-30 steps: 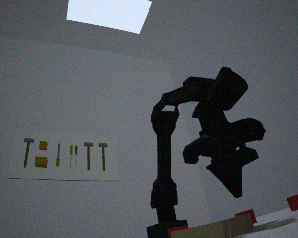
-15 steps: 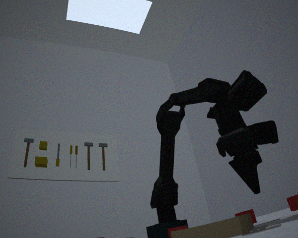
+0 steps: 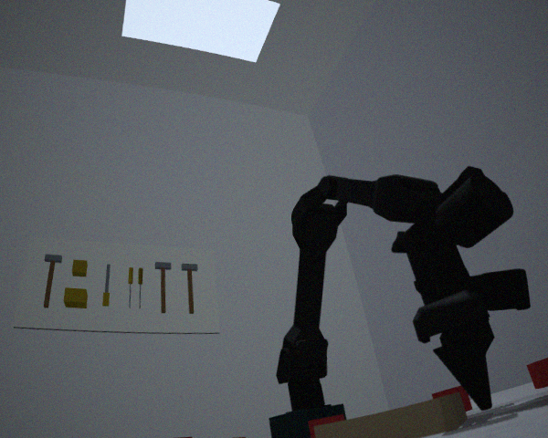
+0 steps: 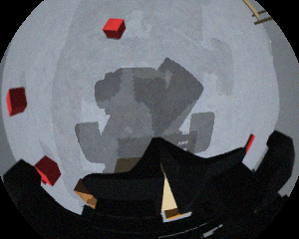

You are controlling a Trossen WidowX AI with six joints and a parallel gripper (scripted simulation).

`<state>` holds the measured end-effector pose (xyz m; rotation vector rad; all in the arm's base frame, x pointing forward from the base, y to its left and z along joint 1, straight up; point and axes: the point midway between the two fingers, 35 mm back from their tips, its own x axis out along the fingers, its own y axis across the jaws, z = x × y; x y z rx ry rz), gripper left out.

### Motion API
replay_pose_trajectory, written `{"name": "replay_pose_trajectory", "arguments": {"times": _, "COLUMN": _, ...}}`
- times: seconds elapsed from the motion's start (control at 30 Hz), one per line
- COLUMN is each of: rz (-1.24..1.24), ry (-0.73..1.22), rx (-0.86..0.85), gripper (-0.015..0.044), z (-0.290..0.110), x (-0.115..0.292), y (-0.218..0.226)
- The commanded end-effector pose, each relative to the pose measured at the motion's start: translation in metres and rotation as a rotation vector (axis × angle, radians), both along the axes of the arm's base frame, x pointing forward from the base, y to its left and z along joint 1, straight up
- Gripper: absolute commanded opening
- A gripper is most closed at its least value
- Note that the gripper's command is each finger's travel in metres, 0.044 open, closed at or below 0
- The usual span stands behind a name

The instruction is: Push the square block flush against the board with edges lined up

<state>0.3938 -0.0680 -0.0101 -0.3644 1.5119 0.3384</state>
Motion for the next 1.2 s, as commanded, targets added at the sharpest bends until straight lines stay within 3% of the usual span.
{"name": "replay_pose_trajectory", "arguments": {"times": 0.0, "rz": 0.003, "ry": 0.004, "rx": 0.003, "gripper": 0.0000, "z": -0.001, "x": -0.006, "y": -0.002}}
{"name": "replay_pose_trajectory", "arguments": {"times": 0.67, "rz": 0.003, "ry": 0.006, "rx": 0.002, "gripper": 0.0000, "z": -0.003, "x": -0.033, "y": -0.015}}
{"name": "replay_pose_trajectory", "arguments": {"times": 1.17, "rz": 0.003, "ry": 0.005, "rx": 0.002, "gripper": 0.0000, "z": -0.001, "x": -0.014, "y": -0.007}}
